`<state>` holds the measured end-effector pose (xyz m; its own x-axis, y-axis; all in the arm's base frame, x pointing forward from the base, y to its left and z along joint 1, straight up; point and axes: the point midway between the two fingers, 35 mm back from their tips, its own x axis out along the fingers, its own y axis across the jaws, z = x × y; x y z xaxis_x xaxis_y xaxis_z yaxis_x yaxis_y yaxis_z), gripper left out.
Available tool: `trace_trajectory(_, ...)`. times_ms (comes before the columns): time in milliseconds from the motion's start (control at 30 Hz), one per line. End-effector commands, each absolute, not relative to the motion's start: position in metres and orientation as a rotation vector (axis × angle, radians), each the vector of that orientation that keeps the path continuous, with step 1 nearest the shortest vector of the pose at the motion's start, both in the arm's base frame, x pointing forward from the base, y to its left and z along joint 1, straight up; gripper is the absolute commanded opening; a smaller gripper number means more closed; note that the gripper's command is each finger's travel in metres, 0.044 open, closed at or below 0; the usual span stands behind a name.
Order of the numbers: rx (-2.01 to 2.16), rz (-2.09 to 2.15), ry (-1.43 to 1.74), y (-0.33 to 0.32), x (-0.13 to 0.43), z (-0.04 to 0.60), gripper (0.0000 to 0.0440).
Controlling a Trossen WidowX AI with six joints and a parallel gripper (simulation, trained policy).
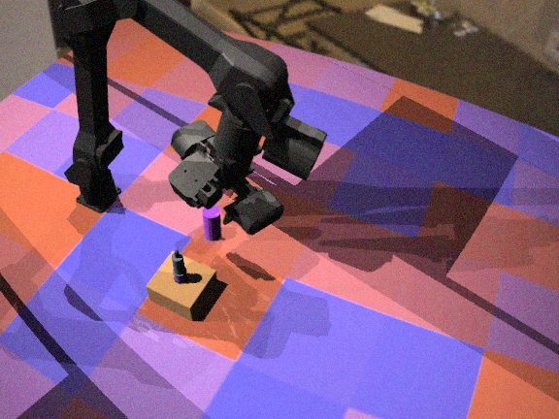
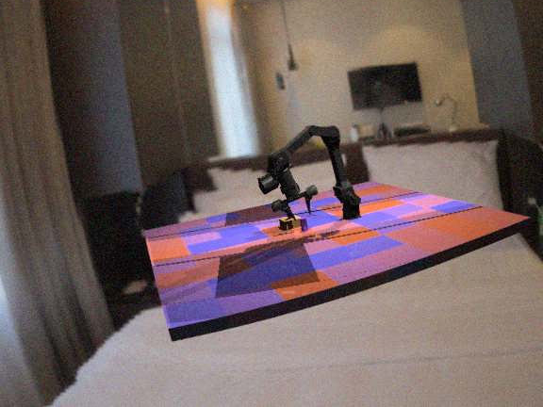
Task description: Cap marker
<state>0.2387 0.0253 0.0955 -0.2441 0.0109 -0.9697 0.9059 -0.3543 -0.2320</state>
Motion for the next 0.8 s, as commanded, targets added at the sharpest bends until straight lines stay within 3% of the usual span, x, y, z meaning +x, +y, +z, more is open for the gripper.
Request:
trace_trajectory(0,1.308,-1.675,1.193,0.026,0.236,0.088,0.0289)
trace_trajectory(533,1.252,-1.644,1.201,0.023,0.230,0.061,0.0247)
trace_trajectory(633,1.248,-1.633,1.193,0.022,0.229,0.059,0.0208)
trace_trajectory(767,1.258,-1.610,1.172,0.020,0.232,0.065,0.0107)
